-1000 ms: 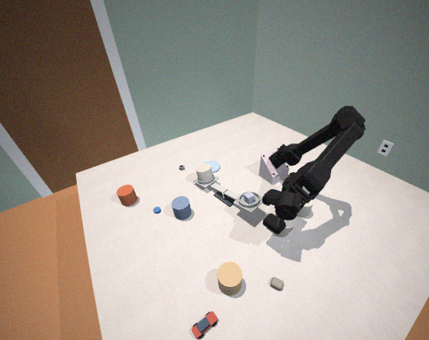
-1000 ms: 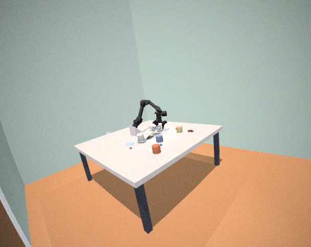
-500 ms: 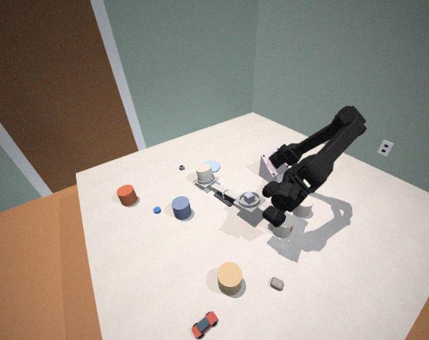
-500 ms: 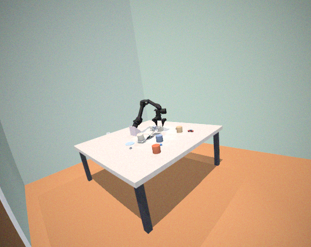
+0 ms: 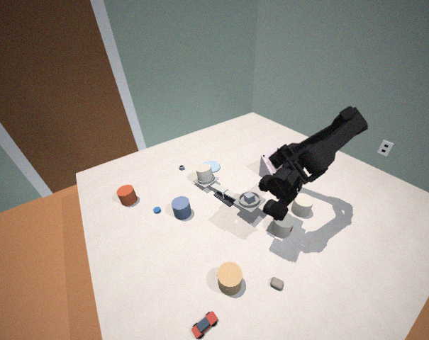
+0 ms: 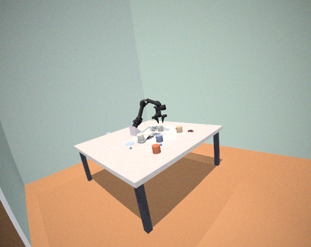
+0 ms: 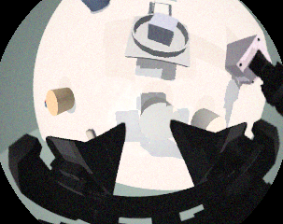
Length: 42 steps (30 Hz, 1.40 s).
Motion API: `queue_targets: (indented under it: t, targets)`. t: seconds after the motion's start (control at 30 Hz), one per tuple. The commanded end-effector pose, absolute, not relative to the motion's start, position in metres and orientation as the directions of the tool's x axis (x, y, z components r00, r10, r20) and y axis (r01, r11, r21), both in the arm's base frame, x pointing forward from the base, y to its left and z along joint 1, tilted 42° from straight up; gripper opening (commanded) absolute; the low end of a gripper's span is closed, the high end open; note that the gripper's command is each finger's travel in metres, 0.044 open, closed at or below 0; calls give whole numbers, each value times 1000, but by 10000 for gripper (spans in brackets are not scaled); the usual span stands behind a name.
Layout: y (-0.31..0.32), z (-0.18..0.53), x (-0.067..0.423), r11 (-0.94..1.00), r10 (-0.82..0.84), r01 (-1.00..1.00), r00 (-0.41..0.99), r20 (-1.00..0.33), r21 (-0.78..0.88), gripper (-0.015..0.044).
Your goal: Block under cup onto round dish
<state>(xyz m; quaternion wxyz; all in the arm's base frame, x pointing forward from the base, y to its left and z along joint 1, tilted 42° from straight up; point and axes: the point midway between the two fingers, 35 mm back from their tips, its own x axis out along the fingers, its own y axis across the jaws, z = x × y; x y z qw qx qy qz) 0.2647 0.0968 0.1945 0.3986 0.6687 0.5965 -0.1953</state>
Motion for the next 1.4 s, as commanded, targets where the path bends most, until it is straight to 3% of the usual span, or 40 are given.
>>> queue_targets:
  t: [0.0, 0.67, 1.37]
  targets:
    - [93, 192, 267, 108, 642, 929, 208, -738, 355, 260]
    - [61, 177, 276, 584, 622, 527, 199, -757, 618, 260]
    - [20, 160, 276, 802, 585, -5, 206, -784, 597, 260]
